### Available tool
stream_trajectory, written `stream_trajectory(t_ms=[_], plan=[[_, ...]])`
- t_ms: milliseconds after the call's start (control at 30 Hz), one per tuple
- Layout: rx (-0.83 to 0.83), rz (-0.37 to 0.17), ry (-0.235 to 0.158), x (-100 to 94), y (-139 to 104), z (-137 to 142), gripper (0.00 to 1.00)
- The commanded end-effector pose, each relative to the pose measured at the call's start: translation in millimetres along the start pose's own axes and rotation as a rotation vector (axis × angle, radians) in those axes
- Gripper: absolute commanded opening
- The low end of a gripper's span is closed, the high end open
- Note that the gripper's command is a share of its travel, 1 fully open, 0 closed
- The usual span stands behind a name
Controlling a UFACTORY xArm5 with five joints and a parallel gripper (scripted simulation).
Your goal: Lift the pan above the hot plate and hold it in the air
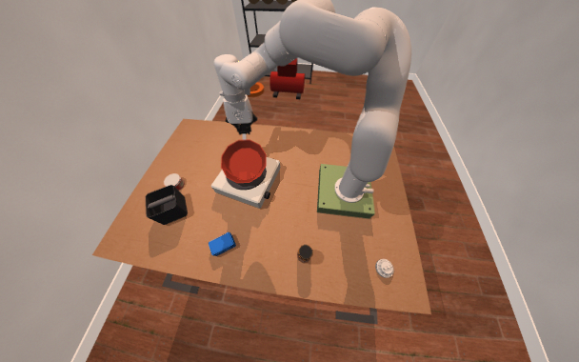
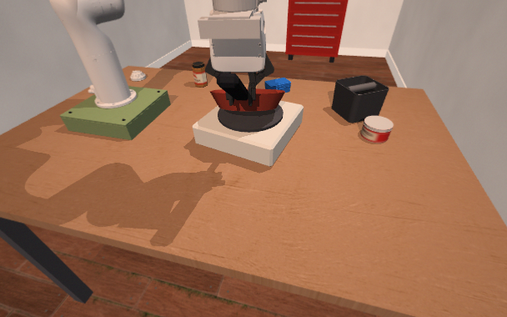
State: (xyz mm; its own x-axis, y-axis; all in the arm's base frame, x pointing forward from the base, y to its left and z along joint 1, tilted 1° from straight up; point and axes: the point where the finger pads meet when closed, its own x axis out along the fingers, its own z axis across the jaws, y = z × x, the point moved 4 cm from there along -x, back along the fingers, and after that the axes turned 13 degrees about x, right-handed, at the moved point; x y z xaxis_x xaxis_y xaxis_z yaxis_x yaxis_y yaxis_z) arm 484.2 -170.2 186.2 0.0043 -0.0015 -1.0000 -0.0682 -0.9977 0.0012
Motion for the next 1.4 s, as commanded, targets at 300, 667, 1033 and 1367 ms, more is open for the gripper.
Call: stream_trajectory(t_ms=[300, 667, 1033, 1367], plan=[[0.000, 0.002, 0.006, -23.7, 0, -2, 0.00], [0.000, 0.002, 0.006, -42.8, 0, -3, 0.00], [0.000, 0.002, 0.006, -60.8, 0, -3, 0.00], [0.000, 0.002, 0.006, -80.6, 0, -4, 0.00]])
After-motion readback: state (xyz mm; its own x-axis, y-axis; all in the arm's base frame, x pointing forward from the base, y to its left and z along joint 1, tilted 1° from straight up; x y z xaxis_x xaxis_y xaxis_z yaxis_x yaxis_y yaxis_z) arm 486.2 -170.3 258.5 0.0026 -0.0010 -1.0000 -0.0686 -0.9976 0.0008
